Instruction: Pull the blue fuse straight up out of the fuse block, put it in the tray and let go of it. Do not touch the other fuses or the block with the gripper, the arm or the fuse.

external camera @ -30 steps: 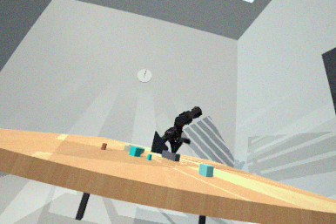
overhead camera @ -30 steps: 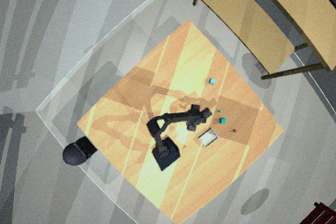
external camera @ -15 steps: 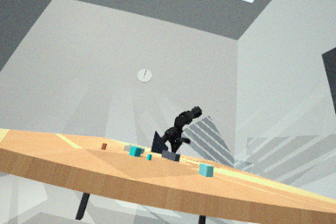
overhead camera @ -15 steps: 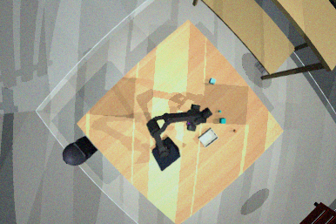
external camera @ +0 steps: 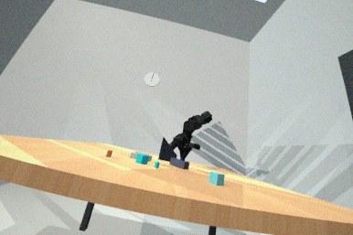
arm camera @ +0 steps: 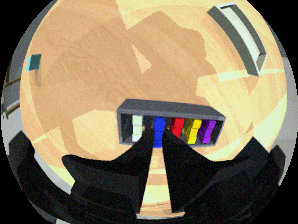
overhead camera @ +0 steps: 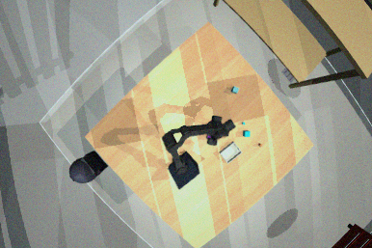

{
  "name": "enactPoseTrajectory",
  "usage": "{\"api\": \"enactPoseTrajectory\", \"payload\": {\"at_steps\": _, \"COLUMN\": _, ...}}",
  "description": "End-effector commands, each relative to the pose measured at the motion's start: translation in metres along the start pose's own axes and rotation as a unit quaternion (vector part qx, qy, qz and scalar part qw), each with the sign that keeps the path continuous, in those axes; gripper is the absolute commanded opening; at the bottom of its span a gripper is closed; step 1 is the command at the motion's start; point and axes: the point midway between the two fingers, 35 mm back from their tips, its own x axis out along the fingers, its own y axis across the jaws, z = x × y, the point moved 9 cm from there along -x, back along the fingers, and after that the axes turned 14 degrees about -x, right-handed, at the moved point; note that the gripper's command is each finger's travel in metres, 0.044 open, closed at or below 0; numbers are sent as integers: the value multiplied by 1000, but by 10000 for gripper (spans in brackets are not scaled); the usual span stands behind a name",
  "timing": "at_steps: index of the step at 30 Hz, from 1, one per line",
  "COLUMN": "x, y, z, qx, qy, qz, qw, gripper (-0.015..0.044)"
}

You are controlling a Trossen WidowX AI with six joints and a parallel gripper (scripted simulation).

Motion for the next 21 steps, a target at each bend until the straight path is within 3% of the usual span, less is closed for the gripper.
{"api": "enactPoseTrajectory", "payload": {"at_steps": 1, "x": -3, "y": 0, "z": 0, "qx": -1, "qy": -1, "qz": 0, "qw": 1000, "gripper": 0}}
{"api": "enactPoseTrajectory", "payload": {"at_steps": 21, "x": -13, "y": 0, "z": 0, "qx": -1, "qy": -1, "qz": 0, "qw": 1000, "gripper": 0}}
